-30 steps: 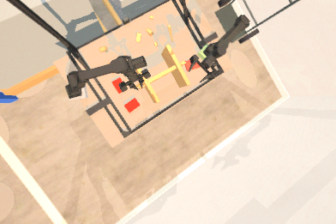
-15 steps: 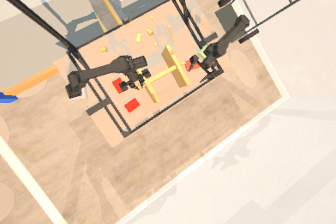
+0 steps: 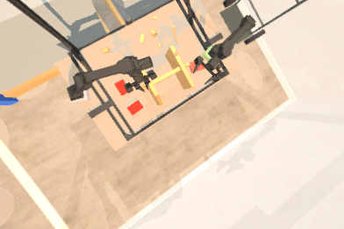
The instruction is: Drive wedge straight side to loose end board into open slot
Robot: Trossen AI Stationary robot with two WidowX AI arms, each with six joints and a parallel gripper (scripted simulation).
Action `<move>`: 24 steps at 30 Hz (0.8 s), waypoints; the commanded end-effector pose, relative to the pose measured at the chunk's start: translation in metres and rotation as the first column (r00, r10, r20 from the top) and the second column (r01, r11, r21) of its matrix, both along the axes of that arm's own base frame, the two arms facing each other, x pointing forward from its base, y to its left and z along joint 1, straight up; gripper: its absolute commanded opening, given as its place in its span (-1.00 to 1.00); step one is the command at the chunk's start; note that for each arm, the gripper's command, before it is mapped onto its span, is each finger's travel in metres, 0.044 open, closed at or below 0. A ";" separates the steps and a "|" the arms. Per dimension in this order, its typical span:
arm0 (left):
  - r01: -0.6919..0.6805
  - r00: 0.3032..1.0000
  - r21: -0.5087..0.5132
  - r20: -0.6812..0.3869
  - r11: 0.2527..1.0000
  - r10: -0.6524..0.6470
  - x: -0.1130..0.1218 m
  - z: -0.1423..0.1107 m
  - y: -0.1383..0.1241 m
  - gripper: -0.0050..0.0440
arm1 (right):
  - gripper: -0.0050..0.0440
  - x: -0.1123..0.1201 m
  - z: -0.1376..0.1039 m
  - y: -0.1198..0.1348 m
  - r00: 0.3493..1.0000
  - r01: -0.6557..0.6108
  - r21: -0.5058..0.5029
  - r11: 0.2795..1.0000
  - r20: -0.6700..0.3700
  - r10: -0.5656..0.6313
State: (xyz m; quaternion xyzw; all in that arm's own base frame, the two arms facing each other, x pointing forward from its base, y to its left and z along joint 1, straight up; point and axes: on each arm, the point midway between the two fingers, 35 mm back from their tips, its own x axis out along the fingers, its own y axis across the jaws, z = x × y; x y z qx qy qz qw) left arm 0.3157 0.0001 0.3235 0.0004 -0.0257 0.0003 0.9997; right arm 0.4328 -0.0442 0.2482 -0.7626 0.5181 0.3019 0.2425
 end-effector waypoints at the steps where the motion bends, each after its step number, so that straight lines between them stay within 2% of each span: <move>1: 0.001 1.000 -0.001 -0.001 1.000 -0.001 0.000 -0.001 0.000 1.00 | -0.80 0.005 0.001 0.000 1.000 0.004 0.002 1.000 0.009 -0.004; 24: 0.001 1.000 -0.001 -0.001 1.000 -0.001 0.000 -0.001 0.000 1.00 | -0.80 0.022 0.000 0.005 1.000 0.004 0.004 1.000 0.010 -0.004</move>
